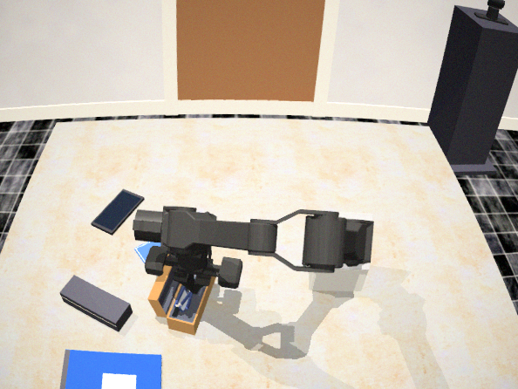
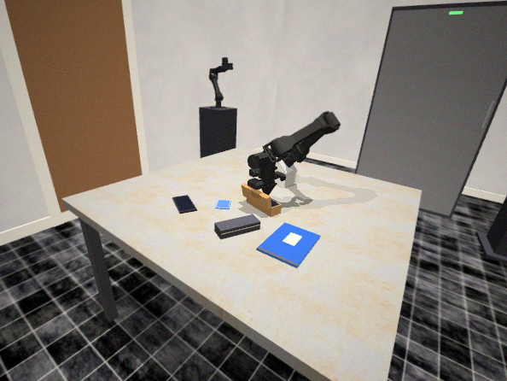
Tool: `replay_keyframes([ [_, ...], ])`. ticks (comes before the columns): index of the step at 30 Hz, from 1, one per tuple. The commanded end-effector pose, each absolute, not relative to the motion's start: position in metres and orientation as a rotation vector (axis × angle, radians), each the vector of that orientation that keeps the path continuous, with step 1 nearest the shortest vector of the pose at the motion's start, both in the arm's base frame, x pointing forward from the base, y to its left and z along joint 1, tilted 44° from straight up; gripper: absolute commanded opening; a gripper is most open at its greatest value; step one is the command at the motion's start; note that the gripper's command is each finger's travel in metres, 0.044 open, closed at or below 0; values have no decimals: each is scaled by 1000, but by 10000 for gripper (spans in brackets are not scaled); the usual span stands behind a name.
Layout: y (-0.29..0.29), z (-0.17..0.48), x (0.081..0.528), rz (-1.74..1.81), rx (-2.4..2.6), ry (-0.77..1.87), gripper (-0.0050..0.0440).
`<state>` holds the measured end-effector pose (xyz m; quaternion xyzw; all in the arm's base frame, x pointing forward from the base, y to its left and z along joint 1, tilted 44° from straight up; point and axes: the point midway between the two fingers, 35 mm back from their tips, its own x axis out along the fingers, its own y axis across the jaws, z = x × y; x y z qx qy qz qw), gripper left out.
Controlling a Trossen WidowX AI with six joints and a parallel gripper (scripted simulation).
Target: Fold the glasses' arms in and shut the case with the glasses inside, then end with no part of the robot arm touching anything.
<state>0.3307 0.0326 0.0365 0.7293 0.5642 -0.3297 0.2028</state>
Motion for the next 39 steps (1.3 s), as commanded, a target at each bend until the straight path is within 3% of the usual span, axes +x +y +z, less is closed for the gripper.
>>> replay_keyframes([
  [1, 29, 34, 334, -926, 2034, 1568, 0],
  [39, 29, 38, 330, -926, 2034, 1568, 0],
])
